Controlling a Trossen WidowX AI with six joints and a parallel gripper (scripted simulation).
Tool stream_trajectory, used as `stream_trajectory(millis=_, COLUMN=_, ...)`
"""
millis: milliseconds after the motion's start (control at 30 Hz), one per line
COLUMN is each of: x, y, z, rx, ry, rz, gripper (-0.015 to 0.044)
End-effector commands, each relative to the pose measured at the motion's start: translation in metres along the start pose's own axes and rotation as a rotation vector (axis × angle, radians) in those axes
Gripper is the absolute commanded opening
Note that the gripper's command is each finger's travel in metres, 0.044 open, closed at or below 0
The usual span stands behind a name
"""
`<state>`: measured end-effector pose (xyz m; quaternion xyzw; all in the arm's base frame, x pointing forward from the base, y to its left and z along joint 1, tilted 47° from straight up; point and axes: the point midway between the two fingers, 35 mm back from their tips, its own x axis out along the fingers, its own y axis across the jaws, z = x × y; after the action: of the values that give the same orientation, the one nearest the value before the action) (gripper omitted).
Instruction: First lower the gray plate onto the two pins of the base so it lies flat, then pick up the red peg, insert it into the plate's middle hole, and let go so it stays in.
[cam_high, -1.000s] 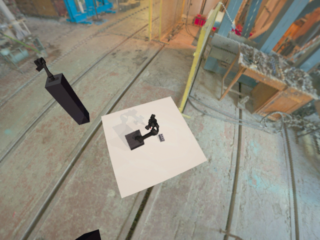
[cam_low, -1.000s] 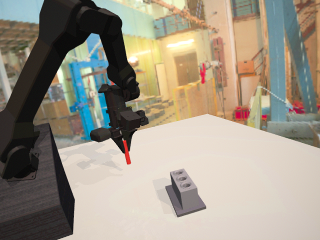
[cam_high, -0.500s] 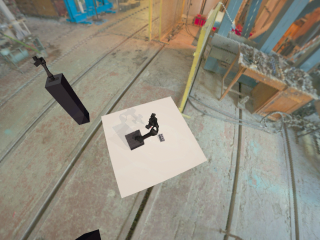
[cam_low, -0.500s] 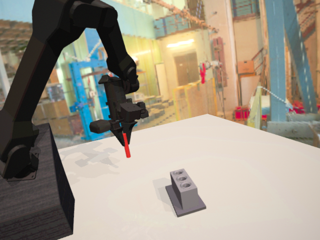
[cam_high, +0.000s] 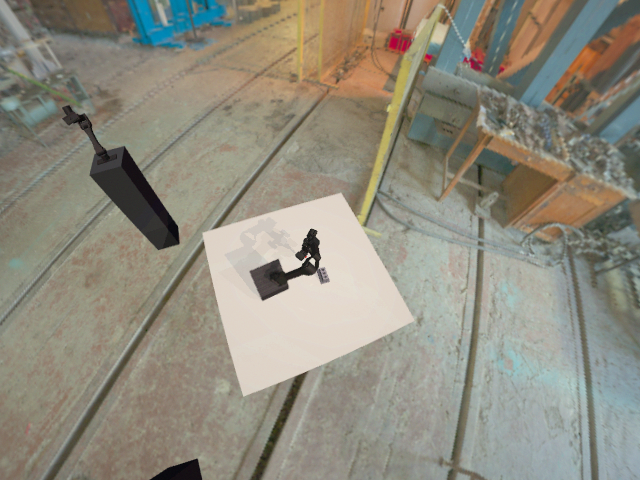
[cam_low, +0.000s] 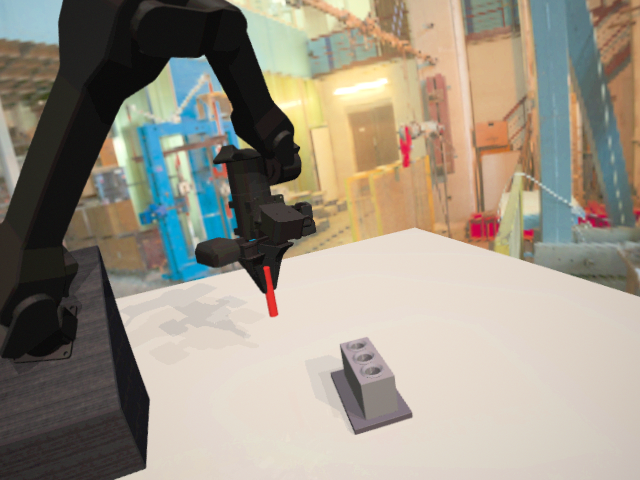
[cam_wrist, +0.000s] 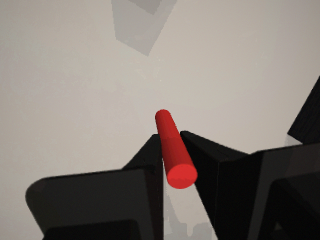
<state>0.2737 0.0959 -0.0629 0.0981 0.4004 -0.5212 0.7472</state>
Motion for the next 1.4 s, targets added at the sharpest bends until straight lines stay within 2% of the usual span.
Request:
stream_trajectory(millis=0, x=-0.004, y=0.004, z=0.013, rx=0.008, ry=0.002, rz=0.012, gripper=0.0)
stream_trajectory(millis=1367, x=-0.007, y=0.007, z=0.132, rx=0.013, ry=-0.006, rz=0.022, gripper=0.0)
